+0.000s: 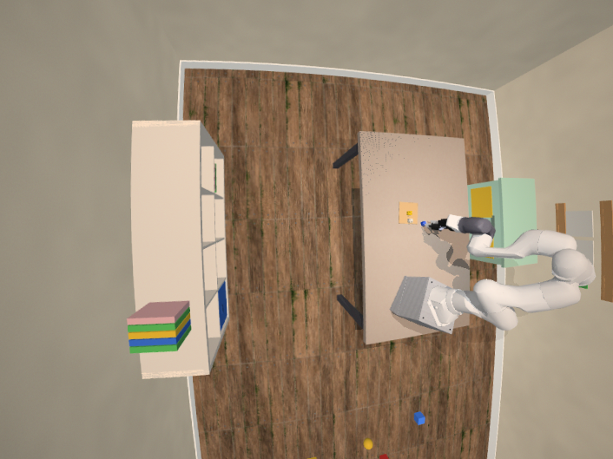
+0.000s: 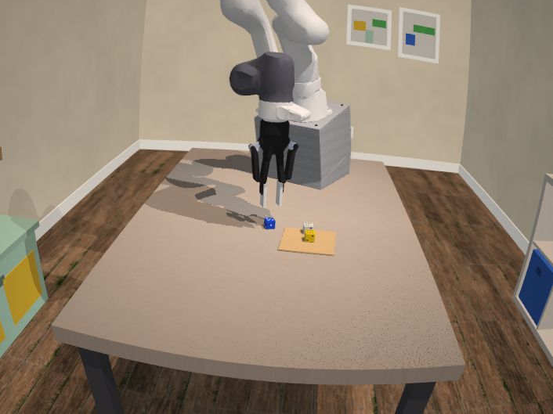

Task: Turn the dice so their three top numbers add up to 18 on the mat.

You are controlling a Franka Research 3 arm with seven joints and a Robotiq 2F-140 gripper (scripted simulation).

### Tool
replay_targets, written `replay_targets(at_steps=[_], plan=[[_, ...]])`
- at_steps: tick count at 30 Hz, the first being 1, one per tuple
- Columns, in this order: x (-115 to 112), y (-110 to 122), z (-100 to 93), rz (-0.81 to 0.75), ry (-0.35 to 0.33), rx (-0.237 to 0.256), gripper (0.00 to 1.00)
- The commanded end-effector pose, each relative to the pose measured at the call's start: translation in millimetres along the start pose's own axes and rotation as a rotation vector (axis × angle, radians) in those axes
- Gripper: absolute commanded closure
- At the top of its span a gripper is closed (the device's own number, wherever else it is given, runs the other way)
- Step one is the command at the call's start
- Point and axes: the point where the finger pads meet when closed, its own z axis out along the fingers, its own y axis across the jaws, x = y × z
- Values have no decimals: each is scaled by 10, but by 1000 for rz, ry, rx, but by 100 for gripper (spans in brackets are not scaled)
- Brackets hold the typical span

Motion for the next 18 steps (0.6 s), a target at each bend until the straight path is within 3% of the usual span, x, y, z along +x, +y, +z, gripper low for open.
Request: replay_targets(at_steps=[1,18], plan=[[-15,10,60,24,-2,-7,75],[-15,12,266,24,-2,-7,75]])
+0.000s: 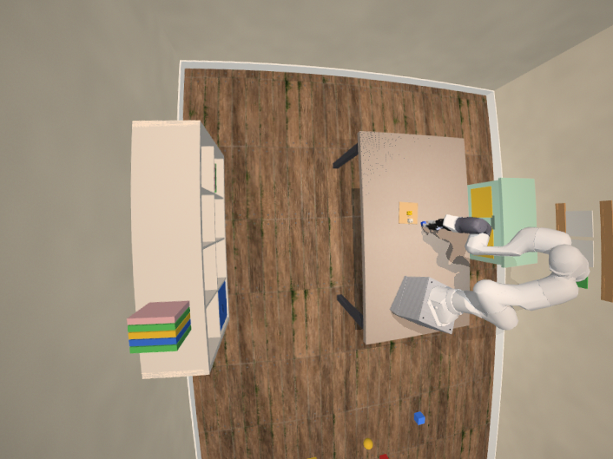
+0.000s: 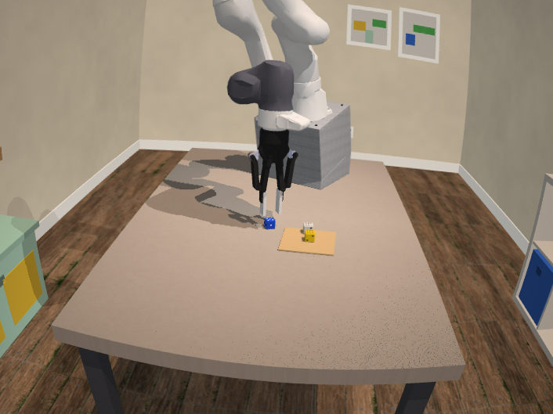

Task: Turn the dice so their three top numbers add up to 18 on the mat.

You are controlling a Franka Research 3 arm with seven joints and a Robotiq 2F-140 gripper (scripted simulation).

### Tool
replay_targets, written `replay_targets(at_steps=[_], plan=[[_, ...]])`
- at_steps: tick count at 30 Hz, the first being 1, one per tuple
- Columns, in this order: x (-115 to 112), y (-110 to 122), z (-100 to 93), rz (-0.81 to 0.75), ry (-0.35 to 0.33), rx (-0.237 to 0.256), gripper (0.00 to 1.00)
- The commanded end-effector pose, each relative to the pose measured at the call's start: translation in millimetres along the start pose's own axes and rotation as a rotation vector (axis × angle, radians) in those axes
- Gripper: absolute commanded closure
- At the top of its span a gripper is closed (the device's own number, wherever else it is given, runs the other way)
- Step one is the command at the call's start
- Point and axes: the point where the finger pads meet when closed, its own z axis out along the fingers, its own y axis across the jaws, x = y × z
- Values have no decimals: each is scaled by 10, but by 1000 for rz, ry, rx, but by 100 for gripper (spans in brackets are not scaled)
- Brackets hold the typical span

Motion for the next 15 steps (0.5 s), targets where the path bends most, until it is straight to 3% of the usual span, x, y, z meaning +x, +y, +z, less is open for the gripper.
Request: replay_targets(at_steps=[1,15], plan=[[-15,13,42,26,-2,-8,75],[-15,13,82,26,-2,-8,75]])
